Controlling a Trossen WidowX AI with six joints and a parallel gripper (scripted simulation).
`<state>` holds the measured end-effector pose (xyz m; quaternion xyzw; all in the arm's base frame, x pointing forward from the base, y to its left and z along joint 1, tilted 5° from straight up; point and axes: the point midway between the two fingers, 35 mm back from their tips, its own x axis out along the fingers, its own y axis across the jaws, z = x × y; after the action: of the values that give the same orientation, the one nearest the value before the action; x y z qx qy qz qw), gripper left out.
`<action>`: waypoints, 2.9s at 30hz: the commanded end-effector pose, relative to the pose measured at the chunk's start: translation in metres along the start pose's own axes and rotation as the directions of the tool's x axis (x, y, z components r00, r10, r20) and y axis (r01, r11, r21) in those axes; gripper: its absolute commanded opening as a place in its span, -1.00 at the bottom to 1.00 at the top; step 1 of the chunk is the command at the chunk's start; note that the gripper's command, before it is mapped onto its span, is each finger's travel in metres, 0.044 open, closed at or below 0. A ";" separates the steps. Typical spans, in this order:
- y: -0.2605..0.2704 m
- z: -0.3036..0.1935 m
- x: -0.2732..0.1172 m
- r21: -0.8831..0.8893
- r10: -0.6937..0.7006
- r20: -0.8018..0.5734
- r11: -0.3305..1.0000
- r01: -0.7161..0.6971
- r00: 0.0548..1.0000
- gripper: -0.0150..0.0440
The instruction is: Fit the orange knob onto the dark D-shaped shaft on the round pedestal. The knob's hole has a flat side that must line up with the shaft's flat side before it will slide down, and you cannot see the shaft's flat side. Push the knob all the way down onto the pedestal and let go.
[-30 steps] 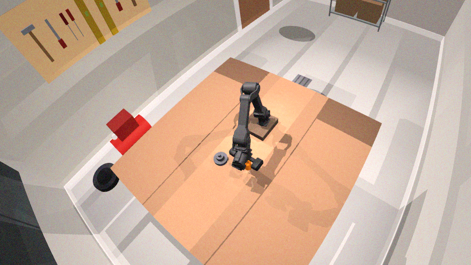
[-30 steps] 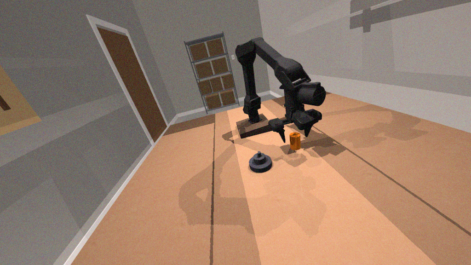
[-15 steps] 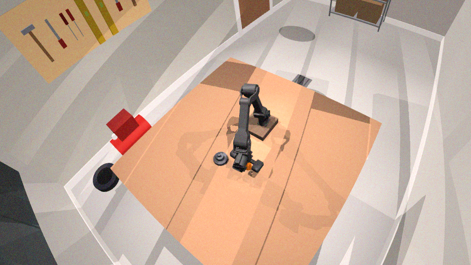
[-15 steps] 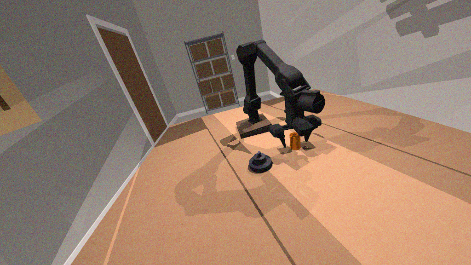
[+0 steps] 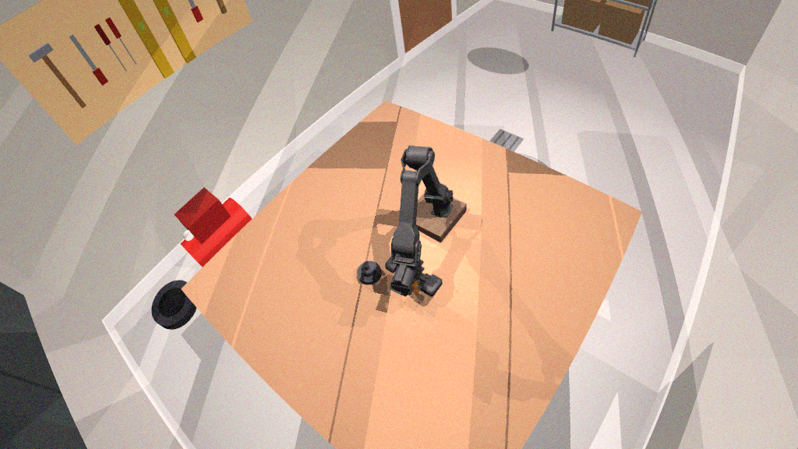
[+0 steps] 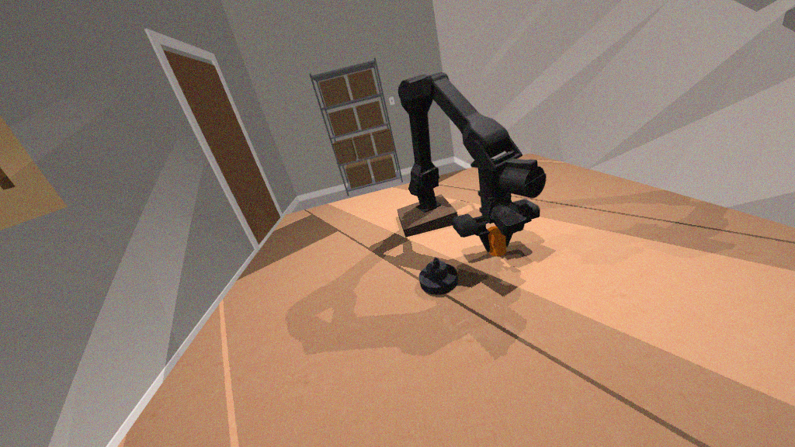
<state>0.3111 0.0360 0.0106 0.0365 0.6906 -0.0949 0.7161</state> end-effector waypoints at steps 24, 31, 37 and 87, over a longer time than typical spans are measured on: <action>0.003 0.007 -0.101 -0.003 0.006 0.000 1.000 -0.006 1.000 -0.49; 0.001 0.000 -0.139 -0.002 0.006 0.000 1.000 -0.006 1.000 -0.49; -0.001 0.001 -0.140 -0.003 0.005 0.000 1.000 -0.005 1.000 -0.49; -0.140 0.049 -0.095 -0.004 -0.009 0.006 1.000 0.009 1.000 -0.49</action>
<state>0.3295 -0.0927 0.1175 0.0316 0.6926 -0.0976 0.7140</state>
